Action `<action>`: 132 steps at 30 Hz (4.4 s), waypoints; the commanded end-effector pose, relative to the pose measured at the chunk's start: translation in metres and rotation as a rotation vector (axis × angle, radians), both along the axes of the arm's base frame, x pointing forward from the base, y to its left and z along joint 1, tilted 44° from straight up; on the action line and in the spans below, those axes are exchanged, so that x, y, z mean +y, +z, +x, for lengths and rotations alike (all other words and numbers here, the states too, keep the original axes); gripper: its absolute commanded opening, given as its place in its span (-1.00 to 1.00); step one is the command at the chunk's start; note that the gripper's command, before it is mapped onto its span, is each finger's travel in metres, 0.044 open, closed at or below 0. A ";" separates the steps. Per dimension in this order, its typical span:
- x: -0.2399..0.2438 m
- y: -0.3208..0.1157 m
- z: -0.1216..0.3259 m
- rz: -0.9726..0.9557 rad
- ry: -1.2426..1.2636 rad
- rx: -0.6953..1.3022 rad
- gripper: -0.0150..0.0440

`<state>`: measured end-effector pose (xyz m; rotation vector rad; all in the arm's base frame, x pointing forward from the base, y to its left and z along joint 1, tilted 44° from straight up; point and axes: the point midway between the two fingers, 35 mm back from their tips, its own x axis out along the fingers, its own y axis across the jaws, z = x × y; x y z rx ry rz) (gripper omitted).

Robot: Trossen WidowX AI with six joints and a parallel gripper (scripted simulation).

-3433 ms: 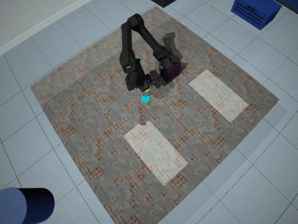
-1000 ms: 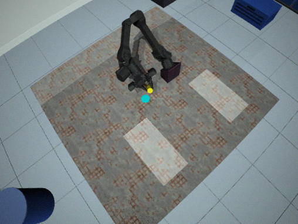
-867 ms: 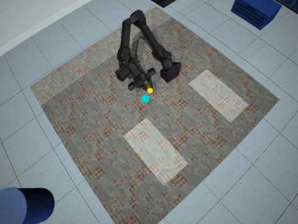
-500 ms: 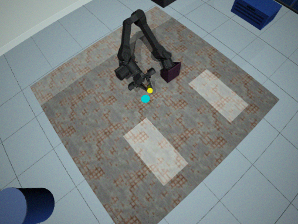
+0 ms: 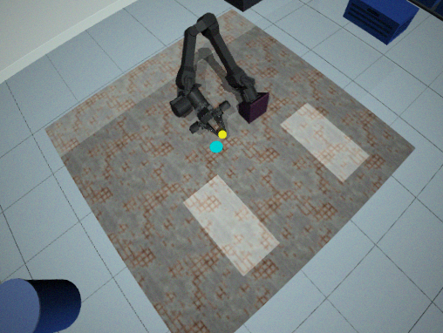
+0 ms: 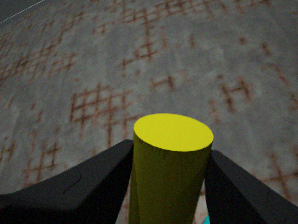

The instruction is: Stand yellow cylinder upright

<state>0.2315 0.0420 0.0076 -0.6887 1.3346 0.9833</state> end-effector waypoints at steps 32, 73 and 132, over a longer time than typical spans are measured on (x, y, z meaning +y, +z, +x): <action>-0.002 0.008 0.003 0.196 0.039 -0.176 -0.14; -0.007 0.026 0.006 0.359 0.109 -0.448 -0.14; -0.063 -0.019 0.003 0.398 0.149 -0.573 -0.14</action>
